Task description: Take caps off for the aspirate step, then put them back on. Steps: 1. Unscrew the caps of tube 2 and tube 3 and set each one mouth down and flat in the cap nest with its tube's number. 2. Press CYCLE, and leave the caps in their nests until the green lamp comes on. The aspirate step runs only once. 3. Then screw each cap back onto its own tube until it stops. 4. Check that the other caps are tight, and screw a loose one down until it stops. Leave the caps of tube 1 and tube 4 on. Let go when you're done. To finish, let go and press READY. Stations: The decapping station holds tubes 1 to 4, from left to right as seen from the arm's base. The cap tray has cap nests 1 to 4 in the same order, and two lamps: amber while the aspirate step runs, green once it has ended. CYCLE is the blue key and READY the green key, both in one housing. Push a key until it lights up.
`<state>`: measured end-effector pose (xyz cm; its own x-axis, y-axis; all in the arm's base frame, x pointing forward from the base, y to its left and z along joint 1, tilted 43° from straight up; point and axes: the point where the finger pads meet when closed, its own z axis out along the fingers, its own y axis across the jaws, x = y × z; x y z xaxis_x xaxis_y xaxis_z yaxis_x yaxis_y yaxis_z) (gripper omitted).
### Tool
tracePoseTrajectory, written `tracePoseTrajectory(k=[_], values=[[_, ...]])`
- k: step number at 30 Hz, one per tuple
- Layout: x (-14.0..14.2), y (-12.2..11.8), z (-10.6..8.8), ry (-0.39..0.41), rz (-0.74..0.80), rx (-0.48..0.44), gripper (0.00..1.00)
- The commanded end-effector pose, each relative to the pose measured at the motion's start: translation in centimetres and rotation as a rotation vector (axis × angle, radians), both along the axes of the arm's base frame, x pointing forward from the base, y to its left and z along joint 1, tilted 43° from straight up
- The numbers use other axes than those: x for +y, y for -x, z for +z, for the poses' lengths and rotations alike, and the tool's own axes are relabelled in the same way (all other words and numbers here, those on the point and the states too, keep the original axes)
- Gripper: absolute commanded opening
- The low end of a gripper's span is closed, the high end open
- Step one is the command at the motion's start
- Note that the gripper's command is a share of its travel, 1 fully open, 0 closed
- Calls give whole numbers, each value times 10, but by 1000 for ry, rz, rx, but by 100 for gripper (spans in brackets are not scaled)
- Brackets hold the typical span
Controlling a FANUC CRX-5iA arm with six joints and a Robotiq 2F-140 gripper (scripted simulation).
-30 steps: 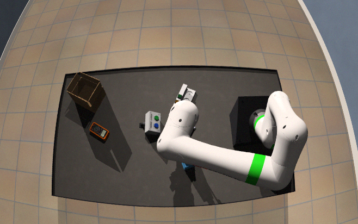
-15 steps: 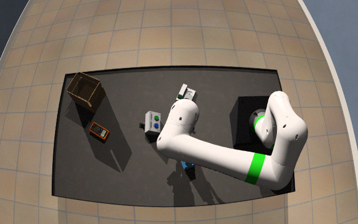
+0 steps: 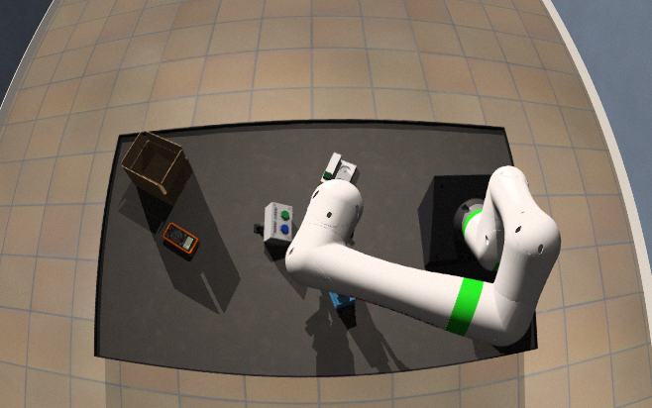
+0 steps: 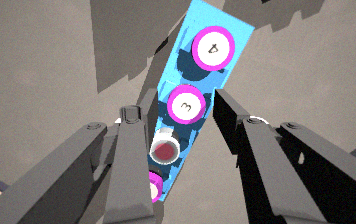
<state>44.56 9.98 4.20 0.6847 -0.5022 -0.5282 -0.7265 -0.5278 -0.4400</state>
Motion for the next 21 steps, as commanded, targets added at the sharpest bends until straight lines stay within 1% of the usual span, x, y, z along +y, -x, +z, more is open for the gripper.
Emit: tracePoseTrajectory(k=[1,7,9,11,14,15,21], values=[[0,-1,0,22,-202,191,41],[0,-1,0,38,-423,398,41],[0,-1,0,38,-423,398,41],[0,-1,0,50,-557,523,41],[0,-1,1,57,-657,617,41],[0,-1,1,60,-672,631,41],[0,-1,1,60,-672,631,41]])
